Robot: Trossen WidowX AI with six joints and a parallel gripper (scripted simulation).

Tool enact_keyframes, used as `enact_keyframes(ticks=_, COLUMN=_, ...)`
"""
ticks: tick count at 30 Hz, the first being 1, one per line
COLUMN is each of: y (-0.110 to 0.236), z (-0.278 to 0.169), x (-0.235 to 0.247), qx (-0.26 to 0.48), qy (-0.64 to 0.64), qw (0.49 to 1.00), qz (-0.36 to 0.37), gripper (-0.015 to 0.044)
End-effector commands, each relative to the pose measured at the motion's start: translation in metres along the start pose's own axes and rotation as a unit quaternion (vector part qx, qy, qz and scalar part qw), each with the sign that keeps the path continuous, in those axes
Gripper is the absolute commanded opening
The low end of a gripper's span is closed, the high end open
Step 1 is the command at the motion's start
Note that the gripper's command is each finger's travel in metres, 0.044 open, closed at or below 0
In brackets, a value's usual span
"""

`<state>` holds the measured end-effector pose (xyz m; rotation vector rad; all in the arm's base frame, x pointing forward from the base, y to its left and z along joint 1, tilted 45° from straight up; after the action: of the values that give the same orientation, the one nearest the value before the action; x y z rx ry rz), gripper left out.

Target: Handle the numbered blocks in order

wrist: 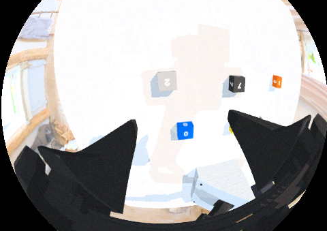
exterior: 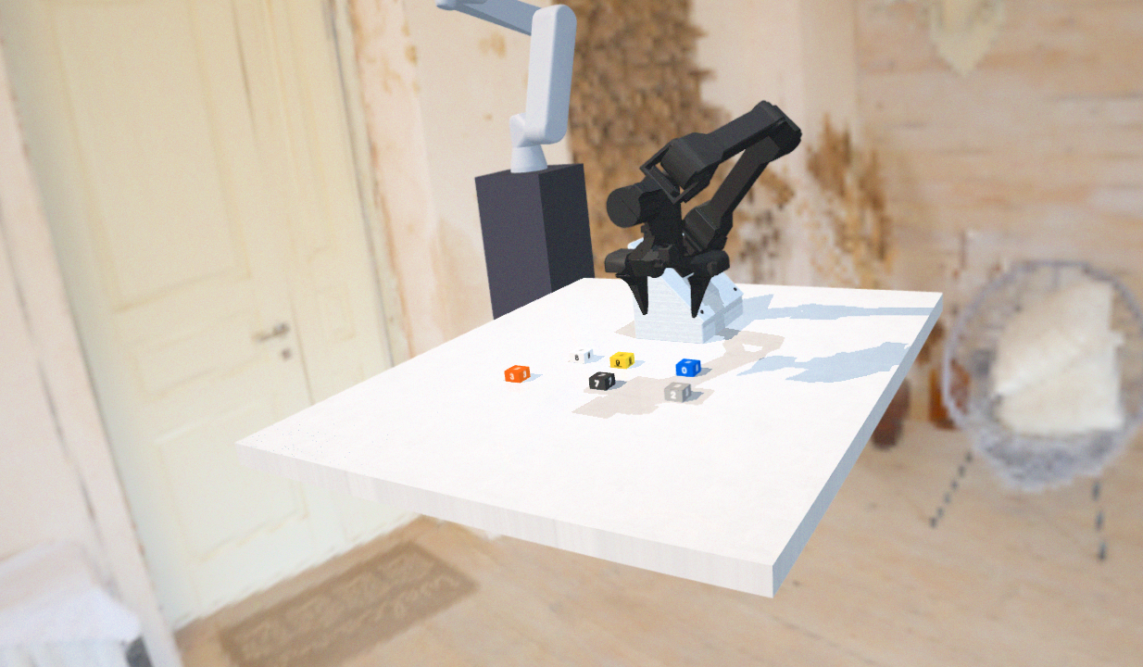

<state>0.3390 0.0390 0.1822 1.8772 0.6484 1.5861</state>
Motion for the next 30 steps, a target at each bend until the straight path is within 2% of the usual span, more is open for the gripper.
enact_keyframes(ticks=1, y=-0.005, z=0.019, x=0.007, qx=0.005, qy=-0.008, qw=1.0, qz=0.001, gripper=0.04)
enact_keyframes(ticks=21, y=-0.005, z=0.02, x=0.003, qx=0.005, qy=-0.008, qw=1.0, qz=0.001, gripper=0.04)
enact_keyframes(ticks=28, y=-0.005, z=0.023, x=-0.121, qx=0.005, qy=-0.008, qw=1.0, qz=-0.003, gripper=0.04)
enact_keyframes(ticks=30, y=-0.005, z=0.021, x=-0.132, qx=0.005, qy=-0.008, qw=1.0, qz=-0.002, gripper=0.04)
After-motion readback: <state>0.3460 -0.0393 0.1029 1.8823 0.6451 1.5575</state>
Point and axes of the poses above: the point midway between the two fingers, 35 mm back from their tips, its own y axis back along the fingers, its own x axis across the jaws, z = x × y, the point moved 7 cm from there along y, back along the fingers, and after that the axes turned 13 degrees about -y, right-handed, at the moved point
